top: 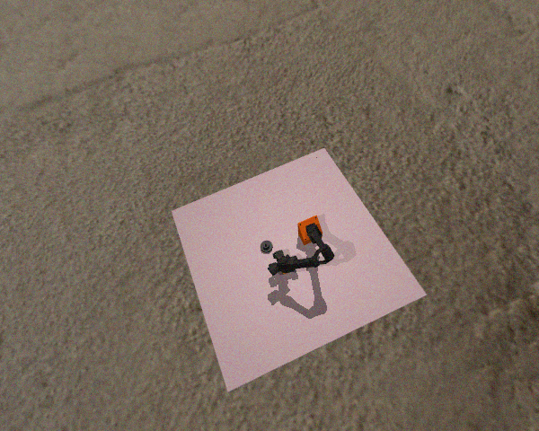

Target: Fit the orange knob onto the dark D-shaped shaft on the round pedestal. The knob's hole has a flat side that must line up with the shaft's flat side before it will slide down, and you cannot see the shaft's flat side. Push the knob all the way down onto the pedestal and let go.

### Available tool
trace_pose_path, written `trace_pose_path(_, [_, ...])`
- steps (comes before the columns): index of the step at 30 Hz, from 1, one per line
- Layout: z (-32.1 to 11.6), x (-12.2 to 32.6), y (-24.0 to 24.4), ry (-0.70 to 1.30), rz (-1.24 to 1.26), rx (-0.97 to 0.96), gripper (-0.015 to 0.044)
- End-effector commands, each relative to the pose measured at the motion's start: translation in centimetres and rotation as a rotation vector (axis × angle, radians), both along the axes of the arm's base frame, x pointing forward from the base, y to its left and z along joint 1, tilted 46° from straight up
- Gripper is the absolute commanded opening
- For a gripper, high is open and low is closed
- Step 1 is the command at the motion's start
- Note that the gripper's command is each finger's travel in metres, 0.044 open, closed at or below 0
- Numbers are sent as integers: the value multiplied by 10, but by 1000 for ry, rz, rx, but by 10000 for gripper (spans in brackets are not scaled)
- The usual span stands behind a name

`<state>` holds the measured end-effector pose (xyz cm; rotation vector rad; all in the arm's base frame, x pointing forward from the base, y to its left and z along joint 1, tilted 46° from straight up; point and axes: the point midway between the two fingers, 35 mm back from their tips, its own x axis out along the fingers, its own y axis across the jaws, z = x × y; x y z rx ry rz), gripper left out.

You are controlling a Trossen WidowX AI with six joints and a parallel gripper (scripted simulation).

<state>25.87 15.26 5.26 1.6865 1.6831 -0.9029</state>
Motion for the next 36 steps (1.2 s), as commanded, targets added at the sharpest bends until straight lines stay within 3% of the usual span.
trace_pose_path(1, [5,1,1,-3,3,-52,179])
trace_pose_path(36, [38,2,18,14,35,-615,179])
